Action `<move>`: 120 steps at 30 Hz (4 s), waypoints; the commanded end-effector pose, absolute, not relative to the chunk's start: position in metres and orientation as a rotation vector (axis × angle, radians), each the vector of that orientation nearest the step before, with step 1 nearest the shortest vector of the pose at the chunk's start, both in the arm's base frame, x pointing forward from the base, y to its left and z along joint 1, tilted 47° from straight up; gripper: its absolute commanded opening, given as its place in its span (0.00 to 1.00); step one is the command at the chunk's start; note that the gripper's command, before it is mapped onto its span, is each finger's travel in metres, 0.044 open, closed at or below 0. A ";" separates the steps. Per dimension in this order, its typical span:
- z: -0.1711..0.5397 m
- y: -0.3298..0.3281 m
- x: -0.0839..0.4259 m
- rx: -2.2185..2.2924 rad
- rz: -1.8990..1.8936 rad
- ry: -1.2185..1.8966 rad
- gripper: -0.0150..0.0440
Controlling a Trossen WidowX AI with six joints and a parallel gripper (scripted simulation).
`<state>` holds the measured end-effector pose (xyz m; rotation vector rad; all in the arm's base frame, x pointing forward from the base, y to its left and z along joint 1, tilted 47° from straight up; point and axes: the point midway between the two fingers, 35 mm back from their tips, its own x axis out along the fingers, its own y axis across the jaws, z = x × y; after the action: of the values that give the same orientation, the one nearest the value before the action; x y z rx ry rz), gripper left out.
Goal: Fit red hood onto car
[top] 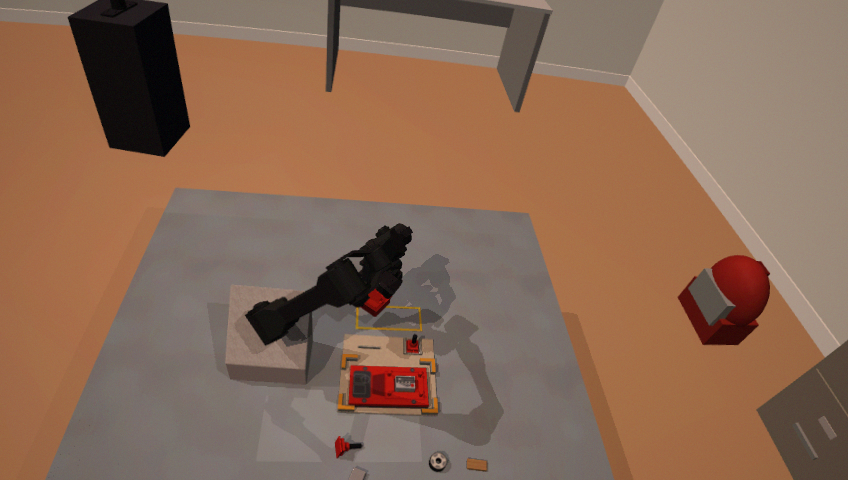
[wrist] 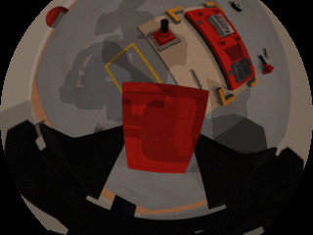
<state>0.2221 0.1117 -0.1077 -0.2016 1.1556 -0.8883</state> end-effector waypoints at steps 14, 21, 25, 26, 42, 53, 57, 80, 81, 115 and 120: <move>-0.054 0.083 0.288 -0.397 -0.707 1.268 0.25; -0.029 0.062 0.310 -0.488 -0.643 1.304 0.25; -0.014 0.048 0.320 -0.542 -0.609 1.323 0.25; -0.010 0.045 0.323 -0.555 -0.601 1.328 0.25; 0.049 -0.015 0.347 -0.760 -0.498 1.397 0.25; 0.033 -0.028 0.350 -0.760 -0.498 1.397 0.25; 0.020 -0.045 0.353 -0.761 -0.499 1.397 0.25; 0.016 -0.053 0.354 -0.762 -0.500 1.396 0.25; 0.017 -0.053 0.354 -0.762 -0.500 1.396 0.25; 0.011 -0.059 0.355 -0.762 -0.500 1.396 0.25; 0.009 -0.061 0.356 -0.762 -0.500 1.396 0.25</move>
<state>0.3553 -0.0596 0.0104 -0.7588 1.3973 -0.4997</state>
